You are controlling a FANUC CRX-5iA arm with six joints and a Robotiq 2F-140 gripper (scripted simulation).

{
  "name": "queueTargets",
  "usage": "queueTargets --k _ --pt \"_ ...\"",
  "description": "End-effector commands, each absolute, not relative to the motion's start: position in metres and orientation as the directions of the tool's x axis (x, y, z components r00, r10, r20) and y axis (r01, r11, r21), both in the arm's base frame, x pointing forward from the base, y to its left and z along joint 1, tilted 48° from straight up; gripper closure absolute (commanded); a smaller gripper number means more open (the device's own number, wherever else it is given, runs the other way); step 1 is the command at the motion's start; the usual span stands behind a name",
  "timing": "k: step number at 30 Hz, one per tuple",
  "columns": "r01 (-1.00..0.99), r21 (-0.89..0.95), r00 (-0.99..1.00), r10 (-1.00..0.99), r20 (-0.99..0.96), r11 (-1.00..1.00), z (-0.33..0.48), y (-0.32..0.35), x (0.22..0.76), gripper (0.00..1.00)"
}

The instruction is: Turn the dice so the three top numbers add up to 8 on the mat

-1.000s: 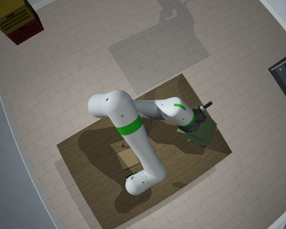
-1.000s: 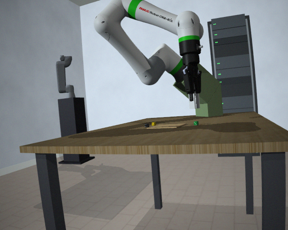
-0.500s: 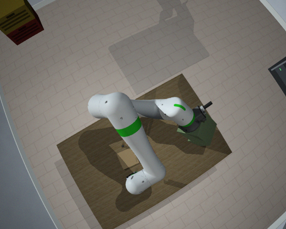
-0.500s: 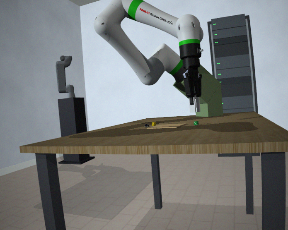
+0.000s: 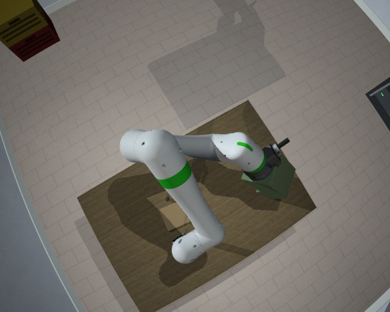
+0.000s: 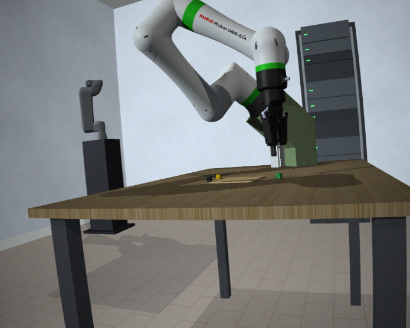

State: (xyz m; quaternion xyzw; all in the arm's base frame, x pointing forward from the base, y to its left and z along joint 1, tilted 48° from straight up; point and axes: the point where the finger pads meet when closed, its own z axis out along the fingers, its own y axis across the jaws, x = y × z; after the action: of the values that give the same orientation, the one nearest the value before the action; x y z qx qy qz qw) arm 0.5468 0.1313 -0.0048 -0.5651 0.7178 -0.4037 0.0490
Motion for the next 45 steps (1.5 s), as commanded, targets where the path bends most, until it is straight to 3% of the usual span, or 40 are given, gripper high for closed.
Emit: queueTargets --k 1,45 --pt "-0.772 -0.635 -0.356 -0.851 0.386 0.035 -0.007 0.1298 0.5486 0.81" --pt "-0.772 -0.635 -0.356 -0.851 0.386 0.035 -0.0126 0.1256 0.553 0.81"
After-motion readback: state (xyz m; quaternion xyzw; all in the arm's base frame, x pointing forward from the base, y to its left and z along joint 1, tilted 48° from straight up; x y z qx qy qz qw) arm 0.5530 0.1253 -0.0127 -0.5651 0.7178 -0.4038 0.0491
